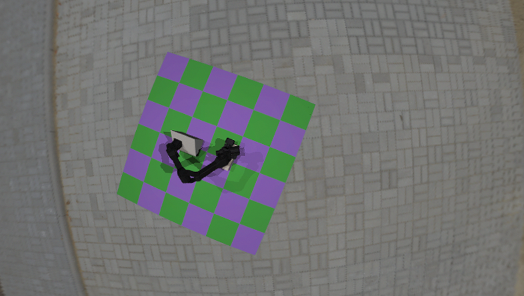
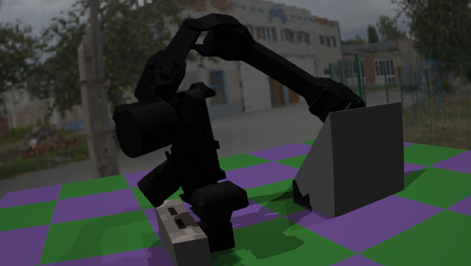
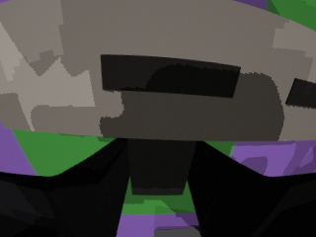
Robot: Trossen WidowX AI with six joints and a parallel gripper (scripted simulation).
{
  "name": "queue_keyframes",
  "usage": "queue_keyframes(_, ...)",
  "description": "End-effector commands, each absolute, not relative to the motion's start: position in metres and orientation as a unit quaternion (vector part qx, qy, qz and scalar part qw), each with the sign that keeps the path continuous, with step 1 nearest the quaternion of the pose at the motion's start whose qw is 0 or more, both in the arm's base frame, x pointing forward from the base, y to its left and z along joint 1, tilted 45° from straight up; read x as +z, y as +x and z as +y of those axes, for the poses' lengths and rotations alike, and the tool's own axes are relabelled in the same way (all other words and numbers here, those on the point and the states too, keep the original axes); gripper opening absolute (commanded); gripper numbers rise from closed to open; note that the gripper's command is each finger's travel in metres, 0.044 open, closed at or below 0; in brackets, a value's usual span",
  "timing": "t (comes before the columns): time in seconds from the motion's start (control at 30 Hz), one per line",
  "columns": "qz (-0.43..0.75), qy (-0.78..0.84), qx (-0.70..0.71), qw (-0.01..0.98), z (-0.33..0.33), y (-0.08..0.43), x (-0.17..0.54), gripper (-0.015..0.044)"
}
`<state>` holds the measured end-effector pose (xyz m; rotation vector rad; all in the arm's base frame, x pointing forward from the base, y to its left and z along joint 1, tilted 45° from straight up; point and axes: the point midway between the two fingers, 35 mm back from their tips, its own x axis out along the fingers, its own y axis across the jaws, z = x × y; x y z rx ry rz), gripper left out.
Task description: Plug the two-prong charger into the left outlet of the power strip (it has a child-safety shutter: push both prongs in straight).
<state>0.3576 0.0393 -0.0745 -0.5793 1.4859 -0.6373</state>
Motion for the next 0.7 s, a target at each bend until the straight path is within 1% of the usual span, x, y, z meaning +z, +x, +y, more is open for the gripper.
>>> queue_keyframes(0.0,0.646,-0.252,-0.283,0.662,0.0391,0.3630,-0.0741,0.0000)
queue_keyframes(0.67,0.647,-0.252,-0.283,0.662,0.0396,0.3606,-0.0738,0.0000)
